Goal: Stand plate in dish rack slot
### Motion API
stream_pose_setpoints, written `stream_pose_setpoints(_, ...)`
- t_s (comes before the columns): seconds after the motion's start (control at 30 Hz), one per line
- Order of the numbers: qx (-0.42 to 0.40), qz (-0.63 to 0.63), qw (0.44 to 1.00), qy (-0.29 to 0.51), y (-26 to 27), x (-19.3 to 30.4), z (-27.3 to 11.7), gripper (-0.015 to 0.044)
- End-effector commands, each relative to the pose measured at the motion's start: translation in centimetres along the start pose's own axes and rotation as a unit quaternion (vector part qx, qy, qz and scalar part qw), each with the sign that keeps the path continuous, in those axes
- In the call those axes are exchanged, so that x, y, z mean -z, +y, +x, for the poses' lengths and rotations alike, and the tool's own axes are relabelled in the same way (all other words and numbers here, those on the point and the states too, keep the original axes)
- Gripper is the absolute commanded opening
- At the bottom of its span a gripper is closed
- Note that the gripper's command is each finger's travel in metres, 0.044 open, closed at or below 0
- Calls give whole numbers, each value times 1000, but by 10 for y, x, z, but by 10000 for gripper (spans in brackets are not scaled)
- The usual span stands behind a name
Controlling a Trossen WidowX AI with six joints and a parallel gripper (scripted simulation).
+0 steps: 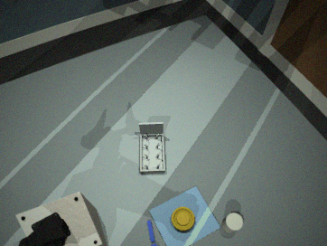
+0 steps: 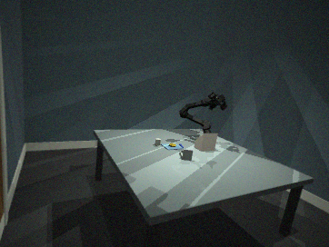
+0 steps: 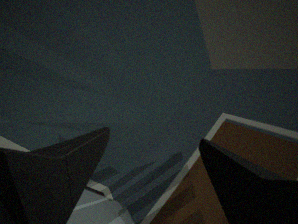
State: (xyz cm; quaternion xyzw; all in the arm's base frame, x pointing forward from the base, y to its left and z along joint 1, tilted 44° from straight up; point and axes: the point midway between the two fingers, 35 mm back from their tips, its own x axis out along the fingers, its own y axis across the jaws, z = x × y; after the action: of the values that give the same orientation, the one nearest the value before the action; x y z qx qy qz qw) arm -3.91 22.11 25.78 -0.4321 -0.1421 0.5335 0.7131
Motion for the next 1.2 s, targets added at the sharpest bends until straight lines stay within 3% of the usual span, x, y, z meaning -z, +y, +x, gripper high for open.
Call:
stream_pose_setpoints(0.0, 1, 0, 1000, 2, 0, 0, 1, 400)
stream_pose_setpoints(0.77, 97, 68, 955, 273, -41, 87, 85, 400)
stream_pose_setpoints(1.17, 138, 106, 892, 417, -70, 159, 106, 400)
